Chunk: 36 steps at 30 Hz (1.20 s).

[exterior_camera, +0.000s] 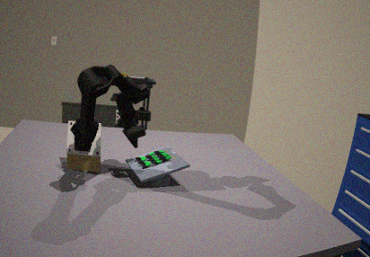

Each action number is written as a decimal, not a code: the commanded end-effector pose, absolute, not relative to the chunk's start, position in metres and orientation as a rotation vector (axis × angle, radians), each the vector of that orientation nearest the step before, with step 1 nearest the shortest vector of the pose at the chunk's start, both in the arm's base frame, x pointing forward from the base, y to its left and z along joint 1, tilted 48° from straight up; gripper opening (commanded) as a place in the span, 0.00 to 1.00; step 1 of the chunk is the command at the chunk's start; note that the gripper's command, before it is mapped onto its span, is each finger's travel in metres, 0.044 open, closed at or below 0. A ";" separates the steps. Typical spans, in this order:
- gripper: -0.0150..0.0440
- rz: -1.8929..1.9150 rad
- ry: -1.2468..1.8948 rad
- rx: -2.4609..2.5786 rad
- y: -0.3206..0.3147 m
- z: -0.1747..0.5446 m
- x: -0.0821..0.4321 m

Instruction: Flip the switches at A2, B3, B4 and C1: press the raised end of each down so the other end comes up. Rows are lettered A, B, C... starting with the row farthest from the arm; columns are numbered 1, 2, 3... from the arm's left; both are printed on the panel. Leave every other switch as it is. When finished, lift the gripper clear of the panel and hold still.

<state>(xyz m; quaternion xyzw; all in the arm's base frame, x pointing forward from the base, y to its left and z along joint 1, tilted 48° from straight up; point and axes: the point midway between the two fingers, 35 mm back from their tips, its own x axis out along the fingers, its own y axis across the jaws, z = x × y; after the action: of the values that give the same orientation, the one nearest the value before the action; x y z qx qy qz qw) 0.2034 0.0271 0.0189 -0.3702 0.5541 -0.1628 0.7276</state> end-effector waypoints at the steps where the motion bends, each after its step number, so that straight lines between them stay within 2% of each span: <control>1: 0.25 -0.362 1.219 -0.832 0.015 0.010 0.203; 36: 0.25 -0.363 1.218 -0.833 -0.001 -0.006 0.211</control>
<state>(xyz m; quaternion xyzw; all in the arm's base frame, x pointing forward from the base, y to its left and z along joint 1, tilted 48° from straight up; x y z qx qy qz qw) 0.2107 -0.0004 -0.0061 -0.3739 0.5530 -0.1644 0.7262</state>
